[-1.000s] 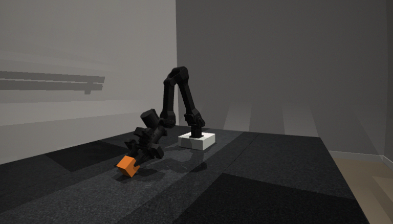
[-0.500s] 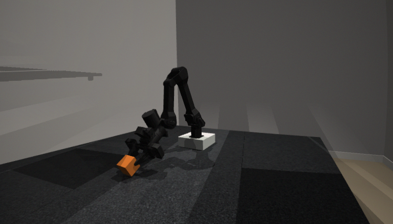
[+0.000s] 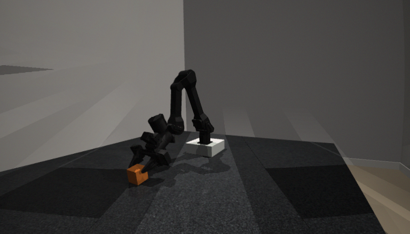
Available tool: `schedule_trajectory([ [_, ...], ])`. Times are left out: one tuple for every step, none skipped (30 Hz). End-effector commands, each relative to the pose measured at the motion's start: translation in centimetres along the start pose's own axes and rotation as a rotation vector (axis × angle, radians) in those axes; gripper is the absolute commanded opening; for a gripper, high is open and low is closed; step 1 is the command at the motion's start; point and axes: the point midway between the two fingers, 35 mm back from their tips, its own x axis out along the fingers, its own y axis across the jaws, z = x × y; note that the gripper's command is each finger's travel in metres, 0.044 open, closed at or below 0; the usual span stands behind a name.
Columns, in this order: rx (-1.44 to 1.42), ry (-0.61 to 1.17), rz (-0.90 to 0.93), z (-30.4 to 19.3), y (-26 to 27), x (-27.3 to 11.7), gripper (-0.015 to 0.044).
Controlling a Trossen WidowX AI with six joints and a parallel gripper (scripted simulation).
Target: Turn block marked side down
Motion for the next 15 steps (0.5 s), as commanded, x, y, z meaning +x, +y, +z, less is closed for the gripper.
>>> schedule_trajectory([
  [0.004,0.002,0.003,-0.09,0.05,0.0,0.042],
  [0.004,0.002,0.003,-0.09,0.05,0.0,0.044],
  [0.004,0.002,0.003,-0.09,0.05,0.0,0.044],
  [0.004,0.002,0.003,-0.09,0.05,0.0,0.044],
  [0.004,0.002,0.003,-0.09,0.05,0.0,0.044],
  [0.004,0.002,0.003,-0.09,0.05,0.0,0.044],
  [0.004,0.002,0.003,-0.09,0.05,0.0,0.044],
  [0.004,0.002,0.003,-0.09,0.05,0.0,0.044],
  [0.004,0.002,0.003,-0.09,0.05,0.0,0.044],
  [0.004,0.002,0.003,-0.09,0.05,0.0,0.044],
  [0.004,0.002,0.003,-0.09,0.05,0.0,0.044],
  [0.004,0.002,0.003,-0.09,0.05,0.0,0.044],
  [0.004,0.002,0.003,-0.09,0.05,0.0,0.044],
  [0.004,0.002,0.003,-0.09,0.05,0.0,0.044],
  [0.004,0.002,0.003,-0.09,0.05,0.0,0.044],
])
